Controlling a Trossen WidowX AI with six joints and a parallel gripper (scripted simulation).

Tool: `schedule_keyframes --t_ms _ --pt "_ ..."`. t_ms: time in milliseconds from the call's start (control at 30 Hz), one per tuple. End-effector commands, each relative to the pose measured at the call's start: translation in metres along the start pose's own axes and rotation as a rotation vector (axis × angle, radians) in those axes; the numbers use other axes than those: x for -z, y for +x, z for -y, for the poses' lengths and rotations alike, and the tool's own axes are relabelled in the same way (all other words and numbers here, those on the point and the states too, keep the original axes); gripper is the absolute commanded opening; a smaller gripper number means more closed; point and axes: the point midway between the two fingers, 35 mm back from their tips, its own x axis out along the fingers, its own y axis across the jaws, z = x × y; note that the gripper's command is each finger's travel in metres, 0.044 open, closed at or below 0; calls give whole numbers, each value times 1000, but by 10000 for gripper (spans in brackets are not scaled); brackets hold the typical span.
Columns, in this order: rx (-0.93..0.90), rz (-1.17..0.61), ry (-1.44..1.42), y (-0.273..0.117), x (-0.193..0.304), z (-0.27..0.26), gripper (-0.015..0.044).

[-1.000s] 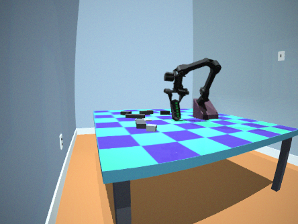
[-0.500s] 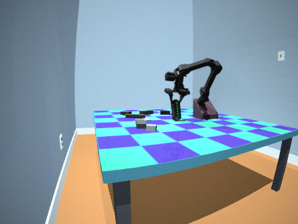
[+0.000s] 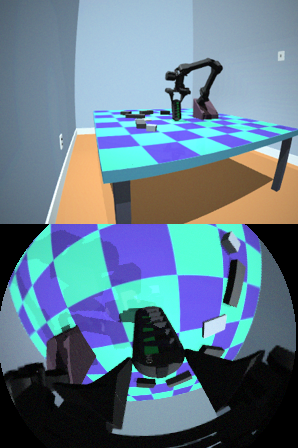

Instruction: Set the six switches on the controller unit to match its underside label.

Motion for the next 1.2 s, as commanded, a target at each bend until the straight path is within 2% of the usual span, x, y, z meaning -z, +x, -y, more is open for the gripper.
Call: schedule_keyframes --t_ms 0,1167 --pt "-2 31 -2 0 -8 0 338" --pt "-2 111 -2 -5 -35 0 338"
